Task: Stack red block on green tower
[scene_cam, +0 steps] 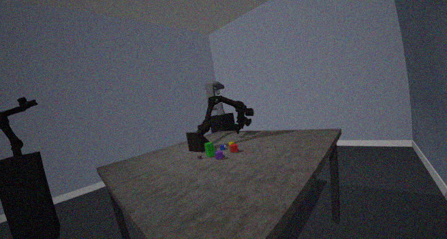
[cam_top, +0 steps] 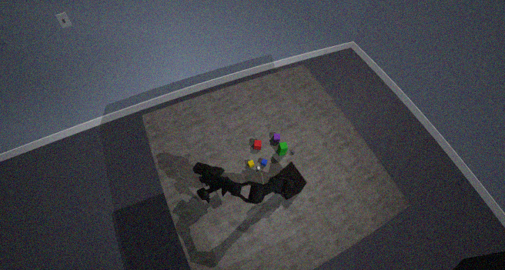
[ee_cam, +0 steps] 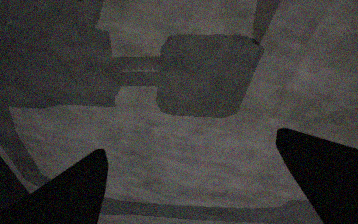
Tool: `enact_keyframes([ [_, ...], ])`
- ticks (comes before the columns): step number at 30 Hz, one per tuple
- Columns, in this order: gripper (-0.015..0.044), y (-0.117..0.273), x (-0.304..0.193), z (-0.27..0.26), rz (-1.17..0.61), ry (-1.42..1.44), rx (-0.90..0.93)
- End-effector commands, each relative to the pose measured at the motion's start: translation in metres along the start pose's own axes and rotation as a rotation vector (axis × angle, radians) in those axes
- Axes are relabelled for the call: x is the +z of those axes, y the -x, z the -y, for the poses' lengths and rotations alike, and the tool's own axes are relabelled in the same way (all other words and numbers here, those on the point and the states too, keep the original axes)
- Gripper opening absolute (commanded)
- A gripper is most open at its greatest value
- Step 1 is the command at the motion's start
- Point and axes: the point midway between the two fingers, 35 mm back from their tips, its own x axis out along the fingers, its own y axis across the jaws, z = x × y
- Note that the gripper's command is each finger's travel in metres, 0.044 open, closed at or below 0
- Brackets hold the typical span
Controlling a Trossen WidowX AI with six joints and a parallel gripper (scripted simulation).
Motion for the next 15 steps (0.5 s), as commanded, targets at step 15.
enact_keyframes([
  [15,0.0440,0.080,0.103,0.130,0.288,-0.330,-0.147],
])
